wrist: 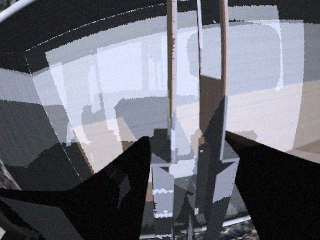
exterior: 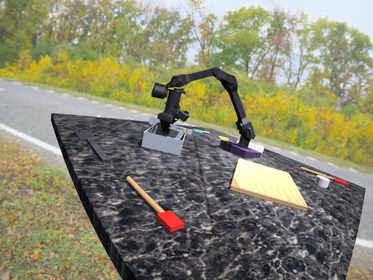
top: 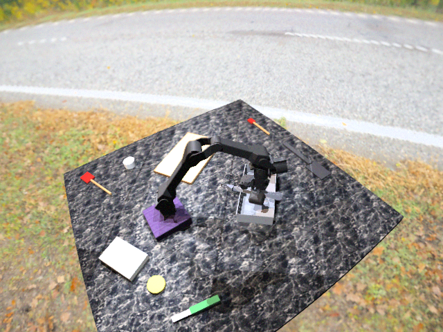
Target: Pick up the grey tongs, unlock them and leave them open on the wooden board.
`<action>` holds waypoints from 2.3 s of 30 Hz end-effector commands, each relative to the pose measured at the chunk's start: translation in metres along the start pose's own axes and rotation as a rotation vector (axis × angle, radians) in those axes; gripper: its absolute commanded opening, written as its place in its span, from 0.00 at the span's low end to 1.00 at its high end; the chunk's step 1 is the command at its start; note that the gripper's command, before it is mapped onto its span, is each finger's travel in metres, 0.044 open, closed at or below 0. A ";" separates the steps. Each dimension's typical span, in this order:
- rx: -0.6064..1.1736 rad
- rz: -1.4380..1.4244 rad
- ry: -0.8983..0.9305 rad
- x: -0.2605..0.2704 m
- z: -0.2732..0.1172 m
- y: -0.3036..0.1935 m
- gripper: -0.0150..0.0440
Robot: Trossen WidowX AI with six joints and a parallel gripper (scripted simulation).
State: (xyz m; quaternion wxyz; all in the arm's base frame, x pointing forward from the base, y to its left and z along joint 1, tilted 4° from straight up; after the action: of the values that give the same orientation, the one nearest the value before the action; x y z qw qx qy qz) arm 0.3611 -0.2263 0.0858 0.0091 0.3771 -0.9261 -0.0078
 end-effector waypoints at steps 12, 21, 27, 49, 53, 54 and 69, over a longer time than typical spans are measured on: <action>0.000 0.000 0.000 0.000 0.000 0.000 0.37; 0.000 0.000 0.000 0.000 0.000 0.000 0.21; 0.000 0.000 0.000 -0.001 -0.011 -0.003 0.00; -0.008 0.000 0.003 -0.001 -0.123 -0.001 0.00; -0.008 0.039 0.002 -0.013 -0.124 0.003 0.00; -0.008 0.057 0.002 -0.018 -0.124 0.004 0.00; -0.009 0.356 -0.003 -0.100 -0.126 0.046 0.00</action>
State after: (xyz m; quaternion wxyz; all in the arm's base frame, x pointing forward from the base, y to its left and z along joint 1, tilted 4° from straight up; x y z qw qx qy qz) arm 0.4007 -0.1422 0.2089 0.0141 0.2359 -0.9716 -0.0100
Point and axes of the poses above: the point midway between the two fingers, 35 mm back from their tips, its own z axis out along the fingers, its own x axis across the jaws, y = z × x, the point moved 7 cm from there along -z, back along the fingers, and after that the axes turned 11 degrees about -z, right-handed, at the moved point
